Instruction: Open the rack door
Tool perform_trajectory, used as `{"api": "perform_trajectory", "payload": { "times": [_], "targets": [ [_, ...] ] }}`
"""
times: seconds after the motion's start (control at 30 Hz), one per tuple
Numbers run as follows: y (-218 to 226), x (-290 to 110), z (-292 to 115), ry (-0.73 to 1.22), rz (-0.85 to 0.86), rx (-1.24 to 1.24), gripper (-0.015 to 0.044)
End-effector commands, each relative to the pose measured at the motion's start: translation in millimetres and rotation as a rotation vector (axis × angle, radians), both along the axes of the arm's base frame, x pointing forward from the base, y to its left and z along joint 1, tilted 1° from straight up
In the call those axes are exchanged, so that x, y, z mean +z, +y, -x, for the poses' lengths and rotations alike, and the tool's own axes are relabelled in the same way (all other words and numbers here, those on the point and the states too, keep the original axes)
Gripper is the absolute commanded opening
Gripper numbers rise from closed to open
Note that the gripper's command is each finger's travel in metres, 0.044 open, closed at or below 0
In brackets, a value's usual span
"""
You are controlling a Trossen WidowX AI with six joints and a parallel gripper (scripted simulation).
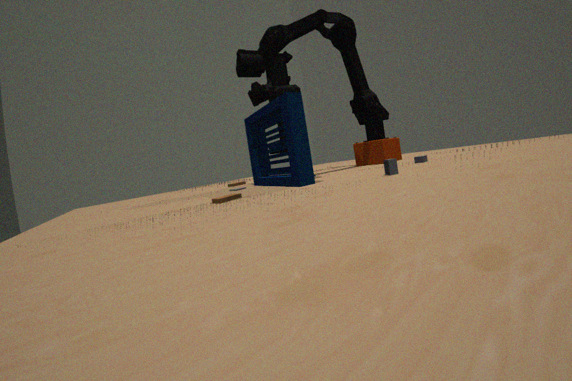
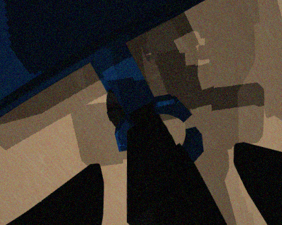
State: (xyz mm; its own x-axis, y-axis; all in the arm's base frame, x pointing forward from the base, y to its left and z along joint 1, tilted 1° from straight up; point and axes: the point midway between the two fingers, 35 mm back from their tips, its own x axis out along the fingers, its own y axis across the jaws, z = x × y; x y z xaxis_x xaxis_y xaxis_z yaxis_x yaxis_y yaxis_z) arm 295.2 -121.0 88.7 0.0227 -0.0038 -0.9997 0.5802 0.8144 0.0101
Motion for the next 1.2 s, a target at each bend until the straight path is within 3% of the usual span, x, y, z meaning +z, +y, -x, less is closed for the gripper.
{"api": "perform_trajectory", "payload": {
  "times": [0.0,1.17],
  "targets": [
    [0.5,-0.9,-0.3,0.001,0.0,0.202,0.0287],
    [0.5,-1.0,-0.3,0.004,0.04,1.935,0.0287]
  ]
}}
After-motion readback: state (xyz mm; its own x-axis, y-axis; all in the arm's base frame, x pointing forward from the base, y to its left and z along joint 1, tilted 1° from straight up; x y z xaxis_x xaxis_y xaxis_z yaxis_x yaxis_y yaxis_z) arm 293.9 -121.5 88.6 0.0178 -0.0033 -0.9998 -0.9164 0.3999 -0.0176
